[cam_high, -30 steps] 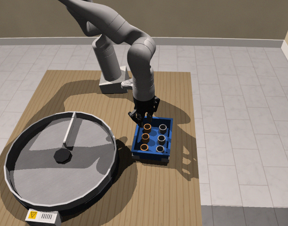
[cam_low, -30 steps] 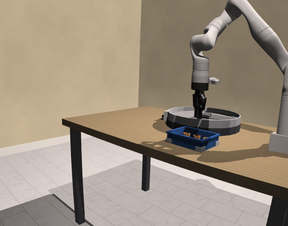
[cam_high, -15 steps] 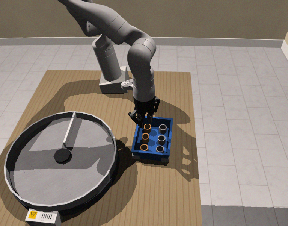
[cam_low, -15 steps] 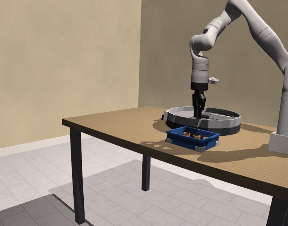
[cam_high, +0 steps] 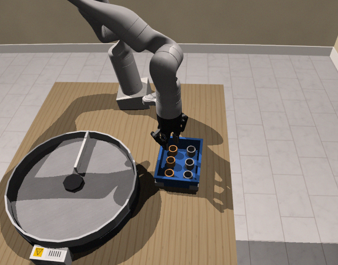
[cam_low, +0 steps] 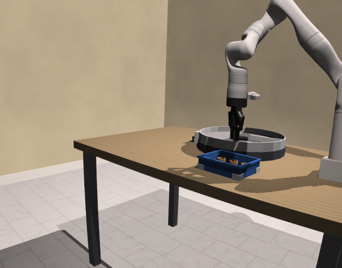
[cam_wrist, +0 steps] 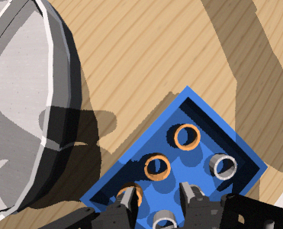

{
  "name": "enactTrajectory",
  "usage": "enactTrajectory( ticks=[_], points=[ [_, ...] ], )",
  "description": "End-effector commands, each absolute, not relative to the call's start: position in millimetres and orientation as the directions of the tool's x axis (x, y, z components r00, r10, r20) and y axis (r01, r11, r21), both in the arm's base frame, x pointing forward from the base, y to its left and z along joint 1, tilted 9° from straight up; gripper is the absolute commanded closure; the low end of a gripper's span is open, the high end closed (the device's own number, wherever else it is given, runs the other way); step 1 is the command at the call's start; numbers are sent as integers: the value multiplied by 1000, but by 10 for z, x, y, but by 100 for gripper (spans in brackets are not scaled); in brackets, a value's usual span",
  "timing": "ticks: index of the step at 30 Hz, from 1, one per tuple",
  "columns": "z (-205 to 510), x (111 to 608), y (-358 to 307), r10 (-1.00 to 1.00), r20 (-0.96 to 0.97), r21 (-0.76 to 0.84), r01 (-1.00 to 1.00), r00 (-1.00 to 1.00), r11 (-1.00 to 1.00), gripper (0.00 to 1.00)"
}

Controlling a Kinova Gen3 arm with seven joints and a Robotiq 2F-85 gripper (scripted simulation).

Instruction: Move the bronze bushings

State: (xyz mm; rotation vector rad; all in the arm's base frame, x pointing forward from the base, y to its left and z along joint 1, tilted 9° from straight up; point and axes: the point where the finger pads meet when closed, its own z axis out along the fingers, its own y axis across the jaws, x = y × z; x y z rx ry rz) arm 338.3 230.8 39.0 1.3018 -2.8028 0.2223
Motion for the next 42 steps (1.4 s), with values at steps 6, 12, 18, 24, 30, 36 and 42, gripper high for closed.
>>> enactTrajectory(
  ticks=[6, 12, 18, 24, 30, 36, 42],
  points=[
    [396, 3386, 2313, -757, 98, -112, -763, -646, 637, 61],
    [393, 3386, 2312, -757, 98, -112, -763, -646, 637, 61],
    [255, 3390, 2292, -757, 98, -112, -763, -646, 637, 61],
    [74, 3394, 2265, -757, 98, -112, -763, -646, 637, 61],
    [-133, 3399, 2234, -757, 98, -112, -763, -646, 637, 61],
    [-159, 3399, 2230, -757, 98, -112, -763, -646, 637, 61],
    [-159, 3399, 2230, -757, 98, -112, -763, -646, 637, 61]
  ],
)
